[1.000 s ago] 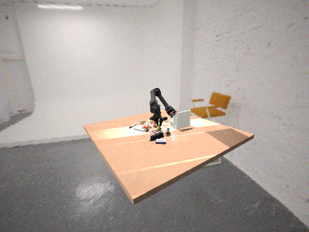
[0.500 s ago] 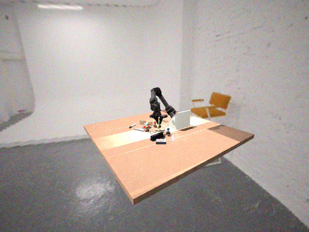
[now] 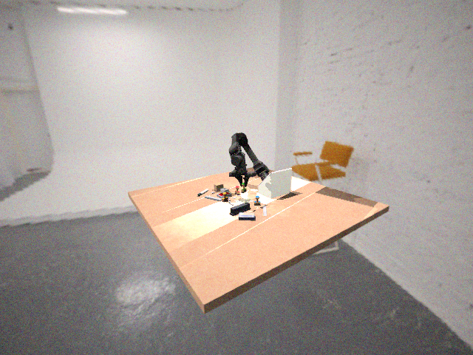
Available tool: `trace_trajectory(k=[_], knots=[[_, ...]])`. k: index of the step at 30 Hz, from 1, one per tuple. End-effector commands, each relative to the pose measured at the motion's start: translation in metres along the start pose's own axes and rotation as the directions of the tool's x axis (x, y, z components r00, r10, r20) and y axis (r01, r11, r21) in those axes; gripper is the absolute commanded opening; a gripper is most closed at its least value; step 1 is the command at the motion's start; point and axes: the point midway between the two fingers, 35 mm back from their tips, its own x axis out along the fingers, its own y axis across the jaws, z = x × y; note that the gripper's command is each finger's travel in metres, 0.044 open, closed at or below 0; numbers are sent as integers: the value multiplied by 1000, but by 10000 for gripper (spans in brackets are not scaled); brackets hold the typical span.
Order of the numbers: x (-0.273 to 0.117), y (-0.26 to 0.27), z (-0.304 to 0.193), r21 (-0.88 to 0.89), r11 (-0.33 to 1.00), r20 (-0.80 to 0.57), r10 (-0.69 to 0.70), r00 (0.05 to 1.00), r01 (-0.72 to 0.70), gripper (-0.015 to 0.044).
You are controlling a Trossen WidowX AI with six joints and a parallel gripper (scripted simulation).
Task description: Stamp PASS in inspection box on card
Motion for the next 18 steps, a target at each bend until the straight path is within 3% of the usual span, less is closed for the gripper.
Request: trace_trajectory(k=[1,18], knots=[[-4,1,3,6,1000,2,4,1000,-4,0],[-7,15,67,10,1000,6,5,1000,-5,0]])
